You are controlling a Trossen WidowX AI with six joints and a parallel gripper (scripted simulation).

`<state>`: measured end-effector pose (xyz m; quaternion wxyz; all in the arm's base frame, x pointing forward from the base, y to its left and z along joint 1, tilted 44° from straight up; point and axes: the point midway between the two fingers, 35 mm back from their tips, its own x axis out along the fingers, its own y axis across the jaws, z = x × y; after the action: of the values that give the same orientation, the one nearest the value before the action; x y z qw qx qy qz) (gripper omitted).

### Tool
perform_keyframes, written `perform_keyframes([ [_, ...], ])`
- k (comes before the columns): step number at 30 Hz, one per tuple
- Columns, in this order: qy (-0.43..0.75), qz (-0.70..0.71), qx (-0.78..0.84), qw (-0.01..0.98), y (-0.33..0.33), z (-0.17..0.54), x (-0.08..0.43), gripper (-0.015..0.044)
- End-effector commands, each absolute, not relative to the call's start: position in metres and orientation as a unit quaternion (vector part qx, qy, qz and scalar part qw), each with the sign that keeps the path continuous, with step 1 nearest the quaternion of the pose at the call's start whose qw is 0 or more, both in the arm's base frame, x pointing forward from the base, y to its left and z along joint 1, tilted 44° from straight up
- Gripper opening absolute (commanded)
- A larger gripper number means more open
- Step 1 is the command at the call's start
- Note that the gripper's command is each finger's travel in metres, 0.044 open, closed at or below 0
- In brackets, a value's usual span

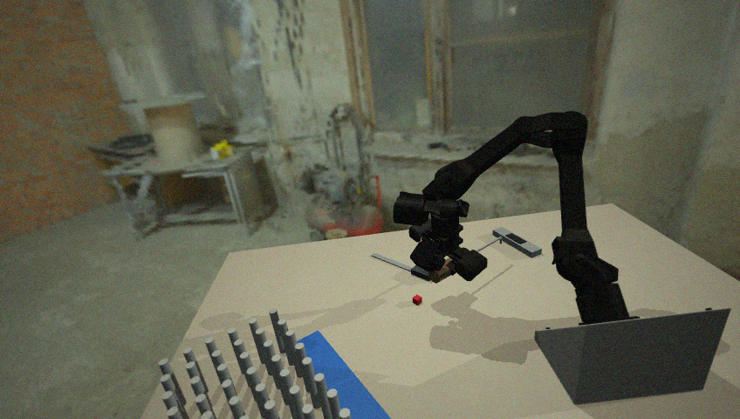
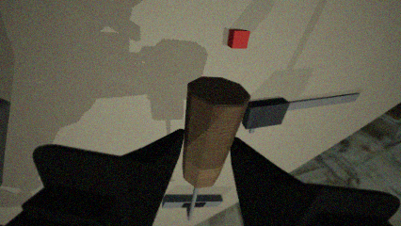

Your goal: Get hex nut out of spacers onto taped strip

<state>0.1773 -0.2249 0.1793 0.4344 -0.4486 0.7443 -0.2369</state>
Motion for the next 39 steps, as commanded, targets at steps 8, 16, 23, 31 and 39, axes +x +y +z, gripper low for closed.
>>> perform_keyframes([
  [8, 0.746, -0.234, -0.449, 0.432, -0.229, 0.174, 0.176, 0.0],
  [16, 0.746, -0.234, -0.45, 0.432, -0.232, 0.171, 0.175, 0.0],
  [23, 0.745, -0.235, -0.45, 0.432, -0.235, 0.168, 0.175, 0.0],
  [31, 0.745, -0.235, -0.45, 0.432, -0.238, 0.166, 0.174, 0.0],
  [39, 0.745, -0.235, -0.451, 0.432, -0.241, 0.163, 0.173, 0.0],
])
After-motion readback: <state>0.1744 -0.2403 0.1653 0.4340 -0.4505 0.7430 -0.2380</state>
